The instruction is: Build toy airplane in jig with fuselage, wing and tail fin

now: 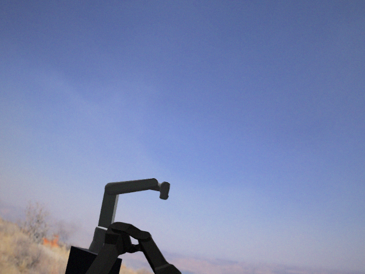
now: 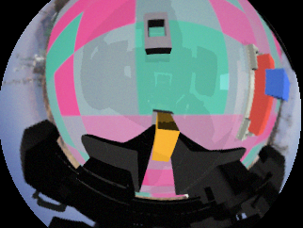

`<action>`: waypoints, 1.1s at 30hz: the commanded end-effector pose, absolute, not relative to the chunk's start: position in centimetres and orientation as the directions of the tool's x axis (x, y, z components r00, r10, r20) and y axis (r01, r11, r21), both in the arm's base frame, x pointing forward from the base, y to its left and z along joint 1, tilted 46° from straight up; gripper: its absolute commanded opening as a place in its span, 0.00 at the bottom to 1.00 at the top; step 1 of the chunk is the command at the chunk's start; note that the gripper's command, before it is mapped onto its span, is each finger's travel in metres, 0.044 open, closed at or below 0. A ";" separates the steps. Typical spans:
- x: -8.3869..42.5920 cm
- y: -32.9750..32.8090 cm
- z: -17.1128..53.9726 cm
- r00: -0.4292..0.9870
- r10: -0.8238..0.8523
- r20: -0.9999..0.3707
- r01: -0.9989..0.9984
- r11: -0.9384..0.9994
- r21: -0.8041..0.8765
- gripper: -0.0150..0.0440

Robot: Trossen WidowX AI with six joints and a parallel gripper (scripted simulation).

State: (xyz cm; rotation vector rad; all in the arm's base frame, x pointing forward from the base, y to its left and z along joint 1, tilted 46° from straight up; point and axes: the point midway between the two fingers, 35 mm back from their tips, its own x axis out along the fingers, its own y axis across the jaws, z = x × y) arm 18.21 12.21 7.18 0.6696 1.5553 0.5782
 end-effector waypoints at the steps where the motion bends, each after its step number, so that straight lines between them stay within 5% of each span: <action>1: 18.3 12.2 7.3 -0.043 0.713 -0.700 0.080 0.701 0.709 0.30; 33: 20.3 6.9 12.1 0.029 0.689 -0.724 0.117 0.717 0.687 0.25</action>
